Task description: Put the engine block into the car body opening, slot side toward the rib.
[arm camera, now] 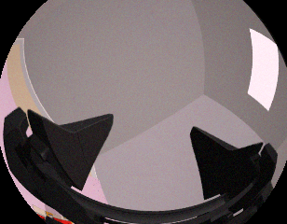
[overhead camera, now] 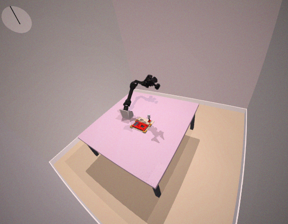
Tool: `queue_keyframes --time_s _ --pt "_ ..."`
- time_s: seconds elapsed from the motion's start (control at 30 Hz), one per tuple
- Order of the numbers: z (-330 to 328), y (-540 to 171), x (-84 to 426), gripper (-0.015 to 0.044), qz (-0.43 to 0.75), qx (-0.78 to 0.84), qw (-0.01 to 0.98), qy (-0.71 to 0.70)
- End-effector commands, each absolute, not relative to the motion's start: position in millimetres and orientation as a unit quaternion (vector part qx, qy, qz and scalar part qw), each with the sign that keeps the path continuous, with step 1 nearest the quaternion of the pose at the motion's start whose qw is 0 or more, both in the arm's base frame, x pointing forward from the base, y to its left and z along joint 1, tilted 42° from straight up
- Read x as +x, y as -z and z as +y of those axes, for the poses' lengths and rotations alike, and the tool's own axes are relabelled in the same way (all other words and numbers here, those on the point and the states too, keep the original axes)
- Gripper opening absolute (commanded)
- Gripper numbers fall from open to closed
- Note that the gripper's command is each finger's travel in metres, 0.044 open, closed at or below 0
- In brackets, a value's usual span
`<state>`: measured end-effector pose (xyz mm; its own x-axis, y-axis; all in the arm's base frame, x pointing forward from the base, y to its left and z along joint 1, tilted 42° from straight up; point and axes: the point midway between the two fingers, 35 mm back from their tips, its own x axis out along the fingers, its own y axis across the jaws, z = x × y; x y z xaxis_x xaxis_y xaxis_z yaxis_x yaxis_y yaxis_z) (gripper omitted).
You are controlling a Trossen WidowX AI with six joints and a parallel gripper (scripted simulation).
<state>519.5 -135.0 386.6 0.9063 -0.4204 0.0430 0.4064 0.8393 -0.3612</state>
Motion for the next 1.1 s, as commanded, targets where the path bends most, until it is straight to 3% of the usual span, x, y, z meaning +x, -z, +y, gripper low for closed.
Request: queue_keyframes --time_s 0.0,0.53,1.07 --pt "-135.0 -386.6 519.5 0.0426 0.019 -0.184 0.959 0.216" --pt "-92.0 -300.2 527.1 0.044 0.146 -0.08 0.981 0.099" --pt "-40.1 -211.6 501.9 0.044 0.307 0.064 0.95 0.006"
